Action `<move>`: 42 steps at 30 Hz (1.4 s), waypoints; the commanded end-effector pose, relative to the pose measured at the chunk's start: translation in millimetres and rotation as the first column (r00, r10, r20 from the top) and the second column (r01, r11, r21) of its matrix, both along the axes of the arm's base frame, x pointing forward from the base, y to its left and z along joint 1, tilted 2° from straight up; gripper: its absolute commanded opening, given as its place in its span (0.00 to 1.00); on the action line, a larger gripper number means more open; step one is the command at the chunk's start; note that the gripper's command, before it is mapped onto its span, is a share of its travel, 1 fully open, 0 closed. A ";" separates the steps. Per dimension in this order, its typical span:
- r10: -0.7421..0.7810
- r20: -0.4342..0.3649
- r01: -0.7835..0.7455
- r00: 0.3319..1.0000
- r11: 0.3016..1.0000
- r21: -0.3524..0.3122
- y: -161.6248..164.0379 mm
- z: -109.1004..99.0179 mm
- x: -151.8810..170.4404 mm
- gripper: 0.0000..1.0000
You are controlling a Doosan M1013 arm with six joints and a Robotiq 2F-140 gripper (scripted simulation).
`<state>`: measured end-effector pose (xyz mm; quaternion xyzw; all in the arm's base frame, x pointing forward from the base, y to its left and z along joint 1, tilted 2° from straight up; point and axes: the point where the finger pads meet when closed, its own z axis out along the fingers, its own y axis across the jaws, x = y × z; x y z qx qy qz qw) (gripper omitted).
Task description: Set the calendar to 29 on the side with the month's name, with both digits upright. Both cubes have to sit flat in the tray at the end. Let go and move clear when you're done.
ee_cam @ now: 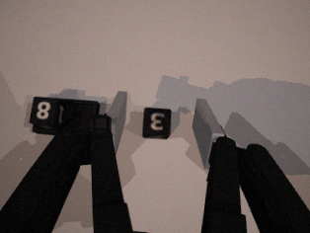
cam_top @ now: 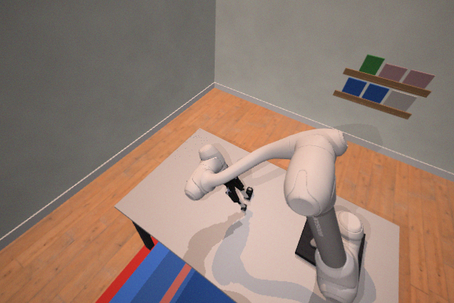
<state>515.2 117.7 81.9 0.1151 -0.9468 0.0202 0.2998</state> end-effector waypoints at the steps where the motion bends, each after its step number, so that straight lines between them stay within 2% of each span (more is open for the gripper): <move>1: -0.004 0.101 0.002 0.995 1.000 0.024 -0.2 1.2 -0.8 0.46; 10: -0.007 0.138 0.002 0.990 0.999 0.034 -1.0 3.1 -4.3 0.46; 18: -0.026 0.348 -0.004 0.937 0.996 0.084 -1.7 4.6 -6.8 0.46; 27: -0.030 0.382 -0.006 0.924 0.996 0.094 -2.5 5.4 -10.7 0.46; 34: -0.058 0.556 -0.023 0.829 0.990 0.138 -3.2 5.9 -13.3 0.46; 38: -0.062 0.574 -0.025 0.816 0.990 0.142 -4.2 6.7 -17.1 0.46; 39: -0.062 0.574 -0.025 0.816 0.990 0.142 -4.2 6.7 -17.1 1.00; 42: -0.062 0.574 -0.025 0.816 0.990 0.142 -4.2 6.7 -17.1 1.00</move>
